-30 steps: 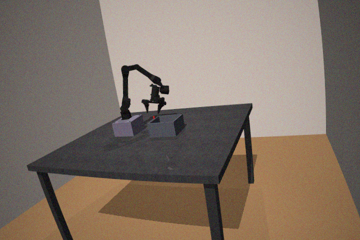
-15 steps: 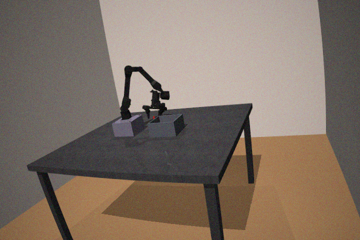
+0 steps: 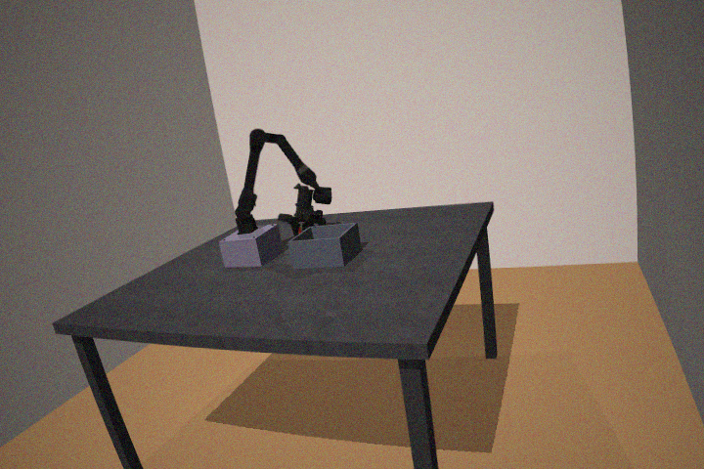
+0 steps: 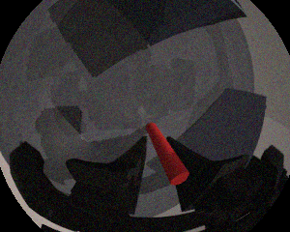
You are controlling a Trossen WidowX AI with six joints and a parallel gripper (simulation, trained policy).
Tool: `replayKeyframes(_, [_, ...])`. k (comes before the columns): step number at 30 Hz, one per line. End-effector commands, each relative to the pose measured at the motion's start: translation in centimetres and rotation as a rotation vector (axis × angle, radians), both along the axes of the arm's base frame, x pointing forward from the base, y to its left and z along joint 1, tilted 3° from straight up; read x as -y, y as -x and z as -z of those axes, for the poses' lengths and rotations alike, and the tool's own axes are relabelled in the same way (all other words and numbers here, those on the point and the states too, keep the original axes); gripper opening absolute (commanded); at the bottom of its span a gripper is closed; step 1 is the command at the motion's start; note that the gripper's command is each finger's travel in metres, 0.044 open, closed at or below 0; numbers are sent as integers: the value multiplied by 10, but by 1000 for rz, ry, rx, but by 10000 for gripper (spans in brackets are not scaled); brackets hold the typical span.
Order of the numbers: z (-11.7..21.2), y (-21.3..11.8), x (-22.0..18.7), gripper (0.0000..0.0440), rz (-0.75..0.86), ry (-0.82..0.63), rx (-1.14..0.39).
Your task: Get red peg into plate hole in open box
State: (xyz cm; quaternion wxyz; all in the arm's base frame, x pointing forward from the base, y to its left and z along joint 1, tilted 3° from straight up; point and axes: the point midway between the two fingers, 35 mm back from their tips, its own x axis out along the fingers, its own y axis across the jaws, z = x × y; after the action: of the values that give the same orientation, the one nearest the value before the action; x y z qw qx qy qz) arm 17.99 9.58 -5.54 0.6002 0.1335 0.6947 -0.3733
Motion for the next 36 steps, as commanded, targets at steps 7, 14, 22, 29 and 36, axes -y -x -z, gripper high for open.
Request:
replayKeyframes(7, [-3, -5, 4, 0, -26, 30, 5])
replayKeyframes(14, [-25, -16, 7, 0, -22, 46, 41])
replayKeyframes(22, [-50, -29, 15, 0, -21, 69, 71])
replayKeyframes(29, [-74, -44, 24, 0, -14, 88, 99])
replayKeyframes(36, [-97, -64, 35, 0, 21, 101, 144])
